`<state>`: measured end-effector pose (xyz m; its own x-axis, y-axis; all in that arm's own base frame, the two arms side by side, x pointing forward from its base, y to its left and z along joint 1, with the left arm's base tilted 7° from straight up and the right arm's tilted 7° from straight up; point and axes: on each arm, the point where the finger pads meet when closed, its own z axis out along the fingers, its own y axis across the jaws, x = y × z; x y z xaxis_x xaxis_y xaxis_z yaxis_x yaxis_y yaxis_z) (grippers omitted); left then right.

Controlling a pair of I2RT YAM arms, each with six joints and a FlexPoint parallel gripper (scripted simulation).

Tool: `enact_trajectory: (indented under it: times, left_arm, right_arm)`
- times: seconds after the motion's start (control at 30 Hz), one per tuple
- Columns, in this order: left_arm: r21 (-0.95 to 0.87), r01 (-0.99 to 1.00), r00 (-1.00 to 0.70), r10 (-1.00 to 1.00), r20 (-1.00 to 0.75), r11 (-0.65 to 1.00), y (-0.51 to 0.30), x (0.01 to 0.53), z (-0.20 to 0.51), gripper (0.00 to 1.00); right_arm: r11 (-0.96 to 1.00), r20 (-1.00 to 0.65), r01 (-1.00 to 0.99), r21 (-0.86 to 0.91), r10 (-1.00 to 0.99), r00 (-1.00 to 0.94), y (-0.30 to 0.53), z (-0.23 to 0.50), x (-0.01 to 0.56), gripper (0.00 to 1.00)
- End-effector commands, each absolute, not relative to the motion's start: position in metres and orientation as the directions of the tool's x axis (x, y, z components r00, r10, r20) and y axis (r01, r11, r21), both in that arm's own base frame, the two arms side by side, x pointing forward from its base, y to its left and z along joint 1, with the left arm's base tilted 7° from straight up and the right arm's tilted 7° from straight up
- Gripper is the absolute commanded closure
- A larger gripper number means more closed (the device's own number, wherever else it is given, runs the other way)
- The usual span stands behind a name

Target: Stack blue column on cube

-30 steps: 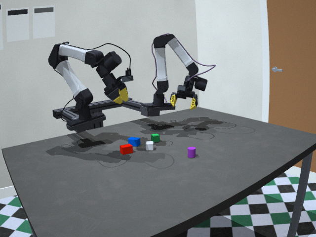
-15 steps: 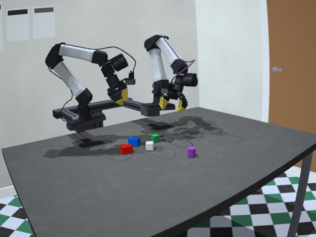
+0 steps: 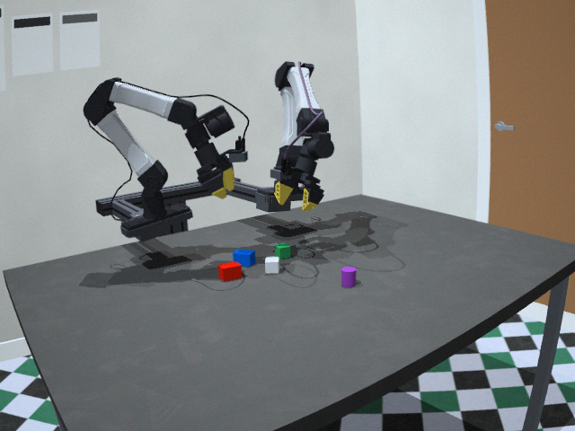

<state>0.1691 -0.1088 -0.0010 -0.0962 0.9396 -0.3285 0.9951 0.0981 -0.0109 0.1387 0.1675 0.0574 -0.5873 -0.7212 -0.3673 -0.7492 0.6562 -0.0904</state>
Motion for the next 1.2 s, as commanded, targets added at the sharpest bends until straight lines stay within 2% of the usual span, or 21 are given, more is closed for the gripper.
enact_trajectory:
  times: [0.0, 0.33, 0.57, 0.67, 0.7, 0.83, 0.97, 1.03, 1.17]
  left_arm:
    - [0.045, 0.994, -0.077, 0.943, -0.322, 0.096, -0.121, 0.19, 0.007, 0.0]
    - [0.063, 0.996, -0.042, 0.942, -0.334, 0.067, -0.13, 0.192, 0.012, 0.0]
    - [0.062, 0.996, -0.042, 0.941, -0.335, 0.066, -0.13, 0.192, 0.012, 0.0]
    - [0.035, 0.999, -0.018, 0.935, -0.354, 0.033, -0.134, 0.186, 0.012, 0.33]
    - [0.026, 1.0, -0.003, 0.931, -0.365, 0.014, -0.137, 0.184, 0.012, 0.4]
    - [0.0, 0.998, 0.059, 0.906, -0.419, -0.065, -0.15, 0.18, 0.015, 0.4]
    - [-0.023, 0.977, 0.173, 0.847, -0.503, -0.214, -0.174, 0.178, 0.018, 0.4]
    - [-0.023, 0.977, 0.173, 0.847, -0.503, -0.214, -0.174, 0.178, 0.018, 0.4]
    - [-0.028, 0.916, 0.316, 0.765, -0.561, -0.399, -0.197, 0.181, 0.012, 0.4]
  right_arm:
    - [0.665, -0.417, -0.742, -0.089, -0.701, -0.578, 0.176, 0.045, 0.149, 0.0]
    - [0.656, -0.37, -0.75, -0.087, -0.72, -0.587, 0.16, 0.001, 0.141, 0.0]
    - [0.665, -0.363, -0.74, -0.103, -0.718, -0.594, 0.158, 0.006, 0.142, 0.0]
    - [0.66, -0.366, -0.742, -0.118, -0.723, -0.585, 0.159, 0.017, 0.139, 0.0]
    - [0.655, -0.372, -0.745, -0.123, -0.727, -0.577, 0.16, 0.023, 0.138, 0.0]
    - [0.631, -0.418, -0.762, -0.141, -0.736, -0.532, 0.168, 0.052, 0.132, 0.0]
    - [0.589, -0.524, -0.795, -0.144, -0.727, -0.444, 0.179, 0.103, 0.118, 0.0]
    - [0.589, -0.524, -0.795, -0.144, -0.727, -0.444, 0.179, 0.103, 0.118, 0.0]
    - [0.549, -0.627, -0.826, -0.125, -0.689, -0.363, 0.183, 0.149, 0.102, 0.0]
